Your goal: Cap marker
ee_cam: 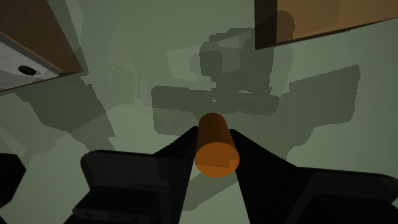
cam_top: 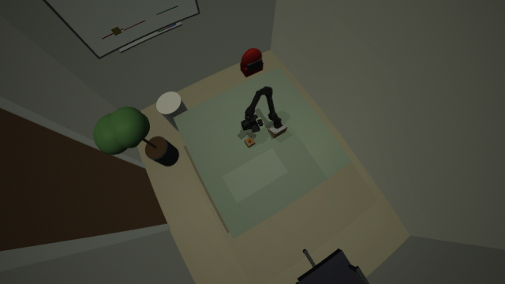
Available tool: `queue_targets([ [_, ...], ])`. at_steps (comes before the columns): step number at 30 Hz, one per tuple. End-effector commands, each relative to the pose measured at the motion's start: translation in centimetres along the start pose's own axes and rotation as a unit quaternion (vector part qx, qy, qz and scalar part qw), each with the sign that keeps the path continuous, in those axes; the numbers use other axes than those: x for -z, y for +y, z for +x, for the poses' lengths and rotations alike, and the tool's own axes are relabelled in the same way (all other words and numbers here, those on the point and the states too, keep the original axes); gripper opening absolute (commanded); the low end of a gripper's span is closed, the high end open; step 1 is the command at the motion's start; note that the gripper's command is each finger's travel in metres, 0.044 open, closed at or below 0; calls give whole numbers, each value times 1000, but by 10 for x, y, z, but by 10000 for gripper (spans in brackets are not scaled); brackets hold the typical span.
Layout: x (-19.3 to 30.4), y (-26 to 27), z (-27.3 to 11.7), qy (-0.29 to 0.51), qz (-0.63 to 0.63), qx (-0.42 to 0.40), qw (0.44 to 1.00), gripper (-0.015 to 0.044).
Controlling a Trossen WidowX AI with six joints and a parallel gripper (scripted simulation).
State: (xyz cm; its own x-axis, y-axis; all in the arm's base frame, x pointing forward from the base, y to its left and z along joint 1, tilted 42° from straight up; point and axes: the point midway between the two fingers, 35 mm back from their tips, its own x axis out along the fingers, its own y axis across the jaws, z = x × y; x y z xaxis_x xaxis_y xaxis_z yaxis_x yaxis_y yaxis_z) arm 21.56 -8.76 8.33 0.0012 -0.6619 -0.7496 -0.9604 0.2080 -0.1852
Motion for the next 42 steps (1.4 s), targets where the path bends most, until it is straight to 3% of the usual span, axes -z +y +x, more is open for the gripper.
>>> queue_targets([
  [1, 0, -2, -11, -2, 3, 3, 1000, 0],
  [19, -1, -1, -45, -1, 2, 2, 1000, 0],
  [42, -49, -37, -73, -6, 2, 2, 1000, 0],
])
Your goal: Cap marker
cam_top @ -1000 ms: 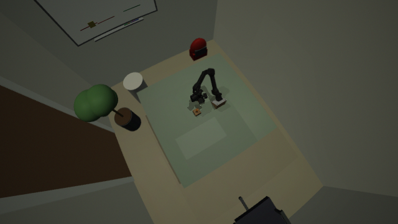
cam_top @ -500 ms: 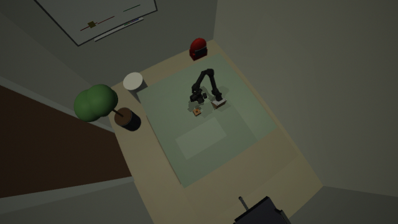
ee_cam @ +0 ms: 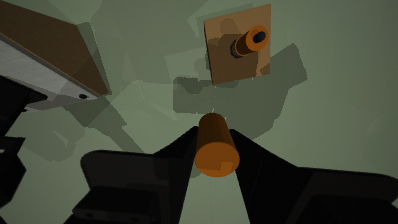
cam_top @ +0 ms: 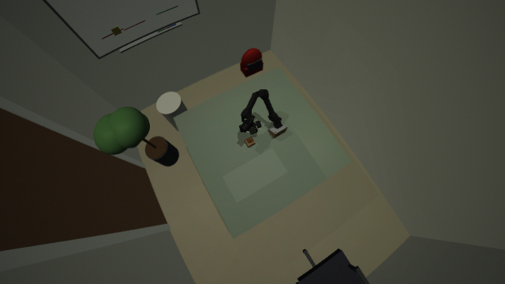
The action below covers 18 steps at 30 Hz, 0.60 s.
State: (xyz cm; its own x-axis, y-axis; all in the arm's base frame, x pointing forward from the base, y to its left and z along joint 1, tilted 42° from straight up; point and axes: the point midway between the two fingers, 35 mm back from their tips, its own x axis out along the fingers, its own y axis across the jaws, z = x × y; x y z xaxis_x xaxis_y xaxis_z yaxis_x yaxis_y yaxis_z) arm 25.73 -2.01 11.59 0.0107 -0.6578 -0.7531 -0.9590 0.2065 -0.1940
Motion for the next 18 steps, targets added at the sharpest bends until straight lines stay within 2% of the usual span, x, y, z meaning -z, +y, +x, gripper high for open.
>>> queue_targets([
  [1, -12, -6, -5, -2, 0, -1, 1000, 0],
  [18, -58, -22, -24, -3, 1, 0, 1000, 0],
])
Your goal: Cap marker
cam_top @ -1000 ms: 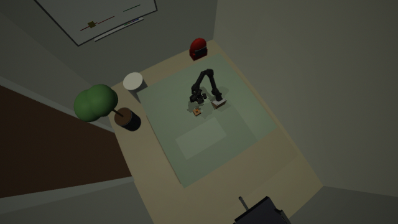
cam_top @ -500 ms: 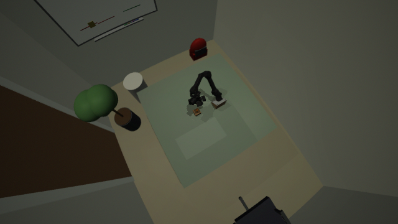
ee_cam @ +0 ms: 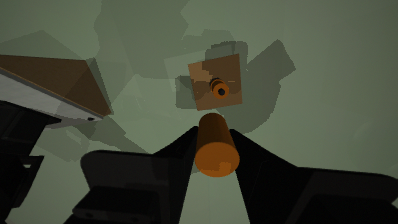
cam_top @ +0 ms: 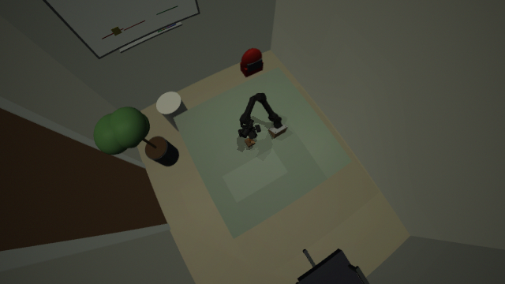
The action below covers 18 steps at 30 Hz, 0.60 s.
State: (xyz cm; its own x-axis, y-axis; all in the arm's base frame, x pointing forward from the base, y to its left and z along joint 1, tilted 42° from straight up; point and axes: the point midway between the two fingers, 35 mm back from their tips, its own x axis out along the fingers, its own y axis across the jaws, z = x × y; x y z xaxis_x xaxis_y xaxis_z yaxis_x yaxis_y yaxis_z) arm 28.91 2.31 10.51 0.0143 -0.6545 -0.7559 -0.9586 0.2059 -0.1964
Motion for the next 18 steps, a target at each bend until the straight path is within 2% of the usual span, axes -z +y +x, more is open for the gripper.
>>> queue_targets([
  [1, -14, -3, -4, 0, 0, -2, 1000, 0],
  [9, -34, -7, -11, 3, 1, -2, 1000, 0],
  [18, -34, -7, -5, 3, 1, -2, 1000, 0],
])
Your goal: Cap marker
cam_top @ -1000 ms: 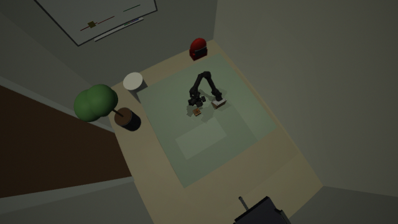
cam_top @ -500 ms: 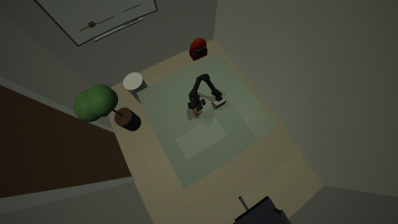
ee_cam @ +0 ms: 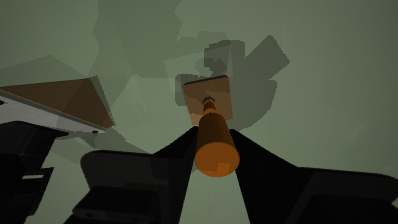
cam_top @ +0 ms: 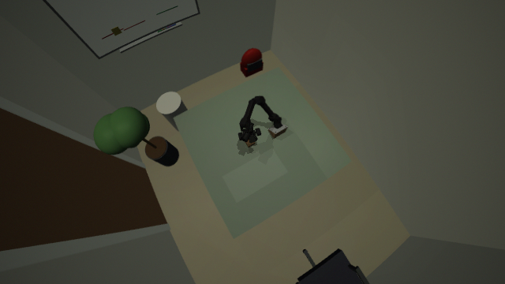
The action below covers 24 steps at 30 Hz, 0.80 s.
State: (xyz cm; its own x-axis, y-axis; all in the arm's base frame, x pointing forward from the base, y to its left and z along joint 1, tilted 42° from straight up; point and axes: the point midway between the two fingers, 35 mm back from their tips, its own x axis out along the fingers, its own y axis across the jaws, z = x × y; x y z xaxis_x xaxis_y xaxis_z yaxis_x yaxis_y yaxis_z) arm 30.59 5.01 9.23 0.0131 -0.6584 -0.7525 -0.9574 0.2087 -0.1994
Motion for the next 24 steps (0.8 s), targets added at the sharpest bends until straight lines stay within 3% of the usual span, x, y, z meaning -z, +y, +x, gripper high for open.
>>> queue_targets([
  [1, -2, 1, 3, 0, -1, -2, 1000, 0],
  [24, -2, 0, 37, 0, -1, -2, 1000, 0],
])
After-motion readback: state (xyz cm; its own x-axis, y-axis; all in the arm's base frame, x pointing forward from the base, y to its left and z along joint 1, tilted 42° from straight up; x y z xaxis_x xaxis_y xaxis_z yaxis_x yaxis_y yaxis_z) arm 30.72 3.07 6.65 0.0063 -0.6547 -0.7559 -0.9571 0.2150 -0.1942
